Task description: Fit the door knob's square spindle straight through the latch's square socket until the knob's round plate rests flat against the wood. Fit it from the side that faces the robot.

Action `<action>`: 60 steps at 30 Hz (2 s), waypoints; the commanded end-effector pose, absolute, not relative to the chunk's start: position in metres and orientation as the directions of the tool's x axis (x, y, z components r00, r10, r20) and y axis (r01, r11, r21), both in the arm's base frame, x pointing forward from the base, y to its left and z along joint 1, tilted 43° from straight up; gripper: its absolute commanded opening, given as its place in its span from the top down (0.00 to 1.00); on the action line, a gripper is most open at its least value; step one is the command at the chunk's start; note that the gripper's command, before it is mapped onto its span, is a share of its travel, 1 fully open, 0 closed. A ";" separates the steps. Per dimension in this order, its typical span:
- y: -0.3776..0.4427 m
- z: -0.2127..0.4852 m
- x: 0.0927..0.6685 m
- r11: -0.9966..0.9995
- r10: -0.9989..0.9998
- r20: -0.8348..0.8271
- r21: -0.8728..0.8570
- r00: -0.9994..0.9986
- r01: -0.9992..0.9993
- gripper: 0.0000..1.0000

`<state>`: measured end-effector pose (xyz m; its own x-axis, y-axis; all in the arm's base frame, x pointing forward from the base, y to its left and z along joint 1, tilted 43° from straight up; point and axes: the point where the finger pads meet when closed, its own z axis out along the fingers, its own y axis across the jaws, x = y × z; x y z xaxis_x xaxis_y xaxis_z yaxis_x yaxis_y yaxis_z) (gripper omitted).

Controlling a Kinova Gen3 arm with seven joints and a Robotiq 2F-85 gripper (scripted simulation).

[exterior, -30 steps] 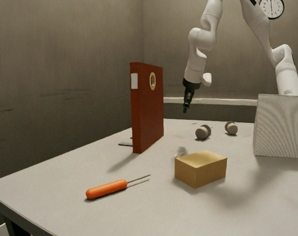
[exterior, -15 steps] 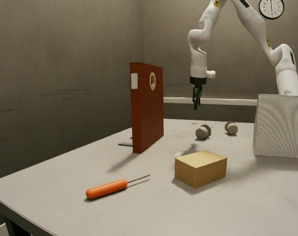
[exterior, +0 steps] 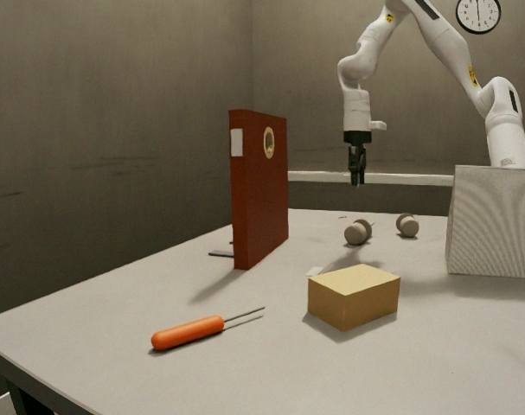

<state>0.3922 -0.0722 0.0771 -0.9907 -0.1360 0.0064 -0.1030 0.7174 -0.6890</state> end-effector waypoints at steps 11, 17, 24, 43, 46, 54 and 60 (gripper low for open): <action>-0.074 0.080 0.394 0.724 -0.131 0.001 -0.683 -0.991 -0.097 0.10; -0.075 0.079 0.393 0.697 -0.198 0.047 -0.695 -0.979 -0.174 0.10; -0.080 0.072 0.391 0.643 -0.303 0.125 -0.705 -0.945 -0.299 0.10; -0.087 0.064 0.387 0.523 -0.457 0.254 -0.698 -0.853 -0.488 0.10; -0.087 0.063 0.387 0.523 -0.457 0.254 -0.698 -0.852 -0.489 0.10; -0.088 0.063 0.387 0.490 -0.490 0.283 -0.693 -0.825 -0.529 0.10; -0.089 0.061 0.387 0.399 -0.564 0.358 -0.671 -0.744 -0.625 0.10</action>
